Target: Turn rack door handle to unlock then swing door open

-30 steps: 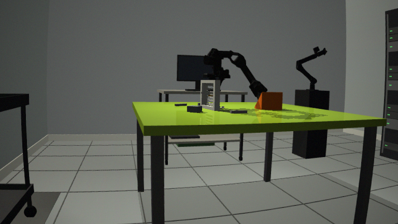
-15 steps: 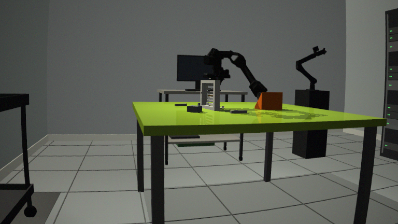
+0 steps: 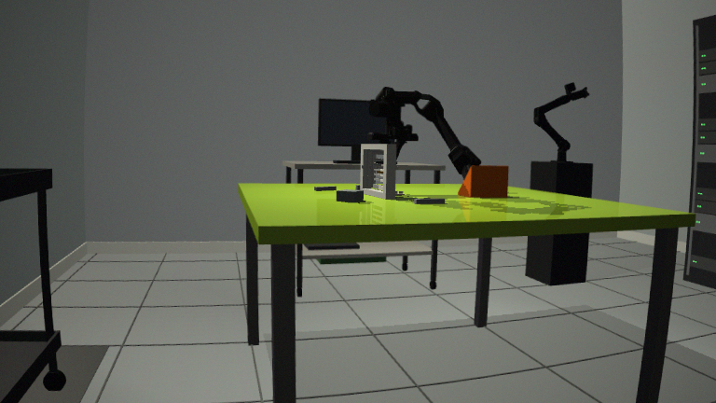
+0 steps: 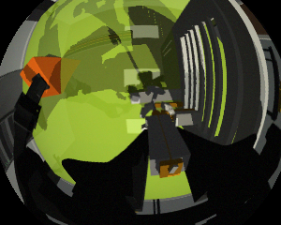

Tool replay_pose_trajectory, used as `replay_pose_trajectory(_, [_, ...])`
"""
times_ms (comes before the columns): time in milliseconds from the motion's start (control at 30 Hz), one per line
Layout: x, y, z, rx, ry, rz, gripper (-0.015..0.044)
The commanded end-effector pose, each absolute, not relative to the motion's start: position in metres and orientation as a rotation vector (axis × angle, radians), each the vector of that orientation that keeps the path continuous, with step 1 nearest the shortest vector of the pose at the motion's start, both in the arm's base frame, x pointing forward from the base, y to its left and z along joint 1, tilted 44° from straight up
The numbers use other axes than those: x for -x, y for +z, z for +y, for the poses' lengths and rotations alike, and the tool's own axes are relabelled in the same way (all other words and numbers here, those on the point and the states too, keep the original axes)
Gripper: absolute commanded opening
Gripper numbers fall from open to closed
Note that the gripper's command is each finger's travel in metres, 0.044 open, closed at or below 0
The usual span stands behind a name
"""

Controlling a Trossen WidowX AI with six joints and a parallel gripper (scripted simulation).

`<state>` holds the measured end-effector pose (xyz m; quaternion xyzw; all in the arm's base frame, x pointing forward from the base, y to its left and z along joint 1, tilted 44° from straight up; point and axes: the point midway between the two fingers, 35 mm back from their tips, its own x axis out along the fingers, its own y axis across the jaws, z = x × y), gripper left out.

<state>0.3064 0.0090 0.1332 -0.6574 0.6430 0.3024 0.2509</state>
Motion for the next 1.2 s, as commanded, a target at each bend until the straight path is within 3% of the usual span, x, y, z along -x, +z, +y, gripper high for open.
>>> replay_pose_trajectory(0, [-0.302, 0.132, 0.011, 1.735, 0.745, 1.753, 0.0025])
replay_pose_trajectory(1167, [-0.247, 0.109, 0.035, 1.345, 0.215, 1.746, 0.0025])
